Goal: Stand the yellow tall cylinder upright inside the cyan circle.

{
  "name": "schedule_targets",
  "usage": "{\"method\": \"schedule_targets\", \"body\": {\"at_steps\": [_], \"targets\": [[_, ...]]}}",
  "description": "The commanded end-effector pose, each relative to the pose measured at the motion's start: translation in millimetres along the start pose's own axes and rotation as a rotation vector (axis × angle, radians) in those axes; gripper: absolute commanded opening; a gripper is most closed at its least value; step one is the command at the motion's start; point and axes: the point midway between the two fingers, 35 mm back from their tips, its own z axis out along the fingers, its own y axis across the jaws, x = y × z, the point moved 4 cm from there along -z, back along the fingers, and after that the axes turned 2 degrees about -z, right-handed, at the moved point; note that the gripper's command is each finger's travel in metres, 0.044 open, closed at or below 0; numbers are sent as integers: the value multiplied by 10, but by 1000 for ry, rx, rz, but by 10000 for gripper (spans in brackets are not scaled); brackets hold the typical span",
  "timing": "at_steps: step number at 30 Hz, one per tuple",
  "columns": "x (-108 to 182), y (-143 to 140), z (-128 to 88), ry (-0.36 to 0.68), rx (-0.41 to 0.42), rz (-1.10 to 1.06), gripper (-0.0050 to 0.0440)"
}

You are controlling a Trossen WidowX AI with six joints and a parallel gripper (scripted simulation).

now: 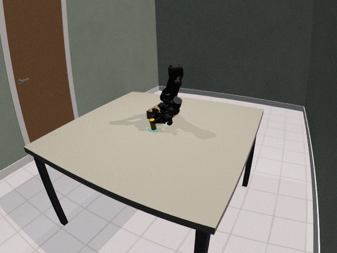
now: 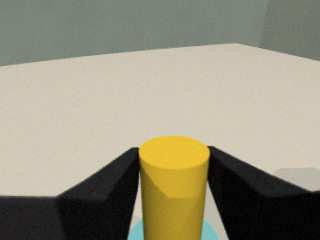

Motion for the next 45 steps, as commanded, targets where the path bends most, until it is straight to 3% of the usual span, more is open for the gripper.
{"method": "schedule_targets", "body": {"at_steps": [1,8,18,25,45], "targets": [[-3,5,7,-1,1,1,249],[-3,5,7,-1,1,1,400],[-11,28,17,-2,0,5,400],[-282,73,-80,-34,-20,16,400],[-449,67,-151,-47,-29,-8,400]]}}
